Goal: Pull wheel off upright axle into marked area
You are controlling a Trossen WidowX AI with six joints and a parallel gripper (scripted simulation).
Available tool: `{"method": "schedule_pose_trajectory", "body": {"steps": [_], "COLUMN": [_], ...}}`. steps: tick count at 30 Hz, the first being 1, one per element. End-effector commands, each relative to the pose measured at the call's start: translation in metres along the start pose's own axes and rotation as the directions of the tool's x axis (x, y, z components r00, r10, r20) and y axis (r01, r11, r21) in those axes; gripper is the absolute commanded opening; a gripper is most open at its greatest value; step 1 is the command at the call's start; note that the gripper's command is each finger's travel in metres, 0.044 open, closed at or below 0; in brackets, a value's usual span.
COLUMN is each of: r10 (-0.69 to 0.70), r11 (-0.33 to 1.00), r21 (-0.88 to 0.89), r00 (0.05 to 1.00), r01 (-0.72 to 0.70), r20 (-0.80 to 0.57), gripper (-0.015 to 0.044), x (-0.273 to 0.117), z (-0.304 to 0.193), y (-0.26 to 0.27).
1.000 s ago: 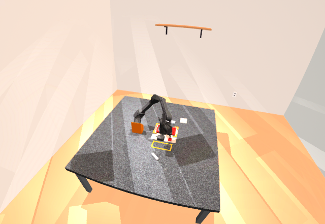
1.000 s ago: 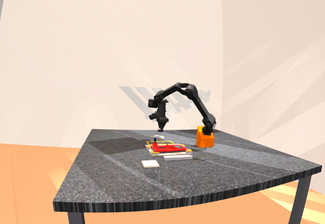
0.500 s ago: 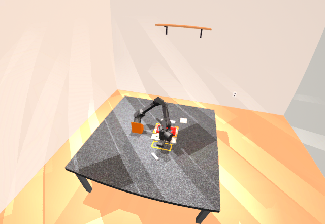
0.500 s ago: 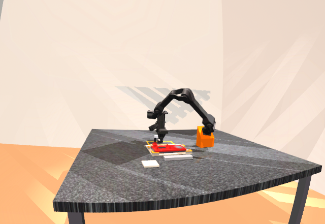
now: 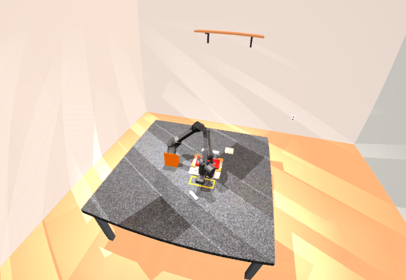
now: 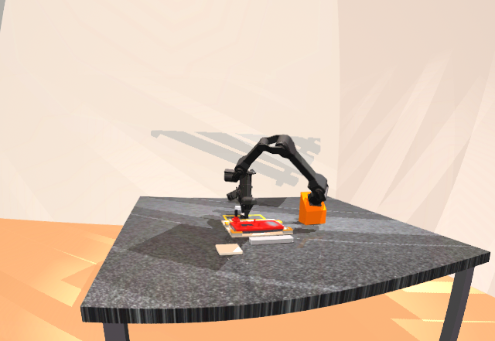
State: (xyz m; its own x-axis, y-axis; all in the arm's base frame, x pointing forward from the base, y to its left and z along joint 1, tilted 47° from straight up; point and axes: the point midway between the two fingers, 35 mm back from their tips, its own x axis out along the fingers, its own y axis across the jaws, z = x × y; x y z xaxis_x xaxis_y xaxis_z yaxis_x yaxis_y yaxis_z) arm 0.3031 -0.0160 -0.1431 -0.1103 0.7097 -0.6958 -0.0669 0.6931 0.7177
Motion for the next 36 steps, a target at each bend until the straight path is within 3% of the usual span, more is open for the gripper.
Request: {"method": "schedule_pose_trajectory", "body": {"steps": [1, 9, 15, 22, 36], "r10": [-0.005, -0.004, -0.016, -0.005, -0.004], "r11": [1.0, 1.0, 1.0, 1.0, 1.0], "r21": [-0.004, -0.001, 0.0, 0.004, 0.004], "r00": [1.0, 1.0, 1.0, 1.0, 1.0], "r01": [0.005, 0.004, 0.016, 0.005, 0.004], "r20": [0.005, 0.013, 0.018, 0.009, 0.008], "gripper": [0.03, 0.03, 0.044, 0.044, 0.044], "x": [-0.013, -0.059, -0.075, -0.102, -0.103], "z": [0.001, 0.0, -0.032, -0.082, -0.083], "y": [-0.001, -0.001, 0.008, 0.032, 0.033]}}
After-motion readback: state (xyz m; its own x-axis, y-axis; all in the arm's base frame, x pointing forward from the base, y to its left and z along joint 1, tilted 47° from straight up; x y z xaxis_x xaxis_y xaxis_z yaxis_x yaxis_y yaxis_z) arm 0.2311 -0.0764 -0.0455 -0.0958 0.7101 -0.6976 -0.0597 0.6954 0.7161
